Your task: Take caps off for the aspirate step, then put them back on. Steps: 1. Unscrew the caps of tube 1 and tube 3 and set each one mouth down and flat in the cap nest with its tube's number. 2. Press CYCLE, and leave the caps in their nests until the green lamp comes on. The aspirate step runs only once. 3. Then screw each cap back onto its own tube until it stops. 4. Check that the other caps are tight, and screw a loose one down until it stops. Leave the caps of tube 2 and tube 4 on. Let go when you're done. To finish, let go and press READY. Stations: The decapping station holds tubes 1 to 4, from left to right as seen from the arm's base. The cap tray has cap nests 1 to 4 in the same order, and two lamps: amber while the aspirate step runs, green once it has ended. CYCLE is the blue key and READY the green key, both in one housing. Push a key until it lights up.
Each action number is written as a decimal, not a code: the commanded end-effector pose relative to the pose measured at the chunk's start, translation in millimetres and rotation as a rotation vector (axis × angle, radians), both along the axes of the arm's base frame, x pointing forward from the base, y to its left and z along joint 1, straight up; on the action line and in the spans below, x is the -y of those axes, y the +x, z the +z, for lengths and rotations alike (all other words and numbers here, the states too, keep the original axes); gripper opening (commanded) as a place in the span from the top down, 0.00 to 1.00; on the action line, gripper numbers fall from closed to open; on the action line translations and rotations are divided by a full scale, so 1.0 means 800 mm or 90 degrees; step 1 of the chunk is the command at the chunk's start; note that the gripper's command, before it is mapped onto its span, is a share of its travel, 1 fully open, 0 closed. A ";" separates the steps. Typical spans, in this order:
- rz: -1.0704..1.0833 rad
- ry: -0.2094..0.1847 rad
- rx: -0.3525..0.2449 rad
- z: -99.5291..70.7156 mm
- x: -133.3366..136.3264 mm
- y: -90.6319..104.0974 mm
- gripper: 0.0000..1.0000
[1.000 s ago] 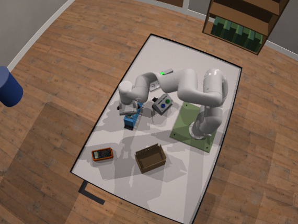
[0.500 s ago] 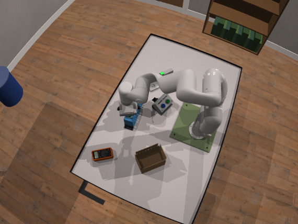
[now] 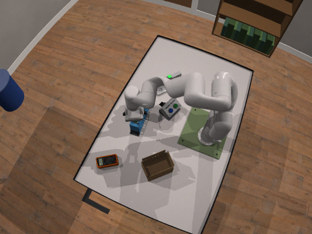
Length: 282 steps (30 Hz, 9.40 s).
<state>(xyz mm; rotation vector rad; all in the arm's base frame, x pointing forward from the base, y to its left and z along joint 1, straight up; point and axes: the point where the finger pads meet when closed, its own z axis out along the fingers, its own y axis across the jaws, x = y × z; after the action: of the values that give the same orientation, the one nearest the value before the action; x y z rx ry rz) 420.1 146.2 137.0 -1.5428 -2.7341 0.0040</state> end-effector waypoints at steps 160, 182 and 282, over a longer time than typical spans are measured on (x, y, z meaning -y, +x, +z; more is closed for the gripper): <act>0.000 0.002 0.002 -0.015 -0.001 0.002 1.00; -0.276 0.002 0.002 -0.015 -0.001 0.002 1.00; -0.086 0.002 0.002 -0.015 -0.001 0.002 1.00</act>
<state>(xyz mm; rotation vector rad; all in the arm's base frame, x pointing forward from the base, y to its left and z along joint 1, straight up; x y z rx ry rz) 420.0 146.2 123.3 -1.4022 -2.8084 0.0042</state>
